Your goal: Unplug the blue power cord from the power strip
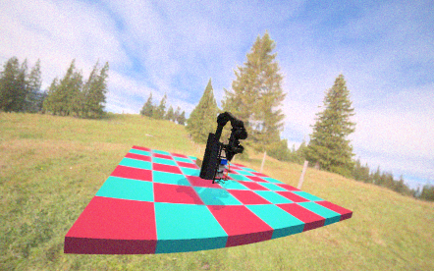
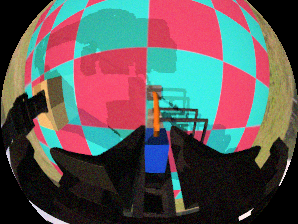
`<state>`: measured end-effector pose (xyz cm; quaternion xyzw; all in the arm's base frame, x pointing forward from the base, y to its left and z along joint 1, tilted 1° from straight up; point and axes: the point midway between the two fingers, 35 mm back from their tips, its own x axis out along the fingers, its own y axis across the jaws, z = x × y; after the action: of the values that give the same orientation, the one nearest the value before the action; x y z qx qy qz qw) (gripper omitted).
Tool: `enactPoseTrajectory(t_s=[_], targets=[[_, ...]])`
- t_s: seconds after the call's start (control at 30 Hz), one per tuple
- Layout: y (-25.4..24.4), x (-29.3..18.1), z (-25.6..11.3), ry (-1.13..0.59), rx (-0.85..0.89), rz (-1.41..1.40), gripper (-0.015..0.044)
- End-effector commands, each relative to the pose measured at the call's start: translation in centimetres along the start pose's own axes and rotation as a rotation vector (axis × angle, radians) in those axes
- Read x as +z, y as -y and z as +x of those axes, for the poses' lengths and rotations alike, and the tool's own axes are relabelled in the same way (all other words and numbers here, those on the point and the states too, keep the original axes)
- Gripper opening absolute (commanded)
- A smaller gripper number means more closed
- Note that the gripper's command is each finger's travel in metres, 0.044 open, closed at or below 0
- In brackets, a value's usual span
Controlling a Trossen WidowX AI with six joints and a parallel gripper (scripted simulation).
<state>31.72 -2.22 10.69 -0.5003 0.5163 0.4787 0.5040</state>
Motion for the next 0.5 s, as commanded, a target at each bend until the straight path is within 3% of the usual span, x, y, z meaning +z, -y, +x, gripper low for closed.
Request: enactPoseTrajectory(t_s=[0.0,0.03,0.23,0.47], targets=[[0.05,2.07,-0.18,0.024,-0.008,-0.029,0.0000],[0.03,2.23,-0.19,0.024,-0.008,-0.029,0.0000],[0.00,1.49,-0.04,0.021,-0.001,-0.025,0.0157],[0.00,1.49,-0.04,0.021,-0.001,-0.025,0.0160]])
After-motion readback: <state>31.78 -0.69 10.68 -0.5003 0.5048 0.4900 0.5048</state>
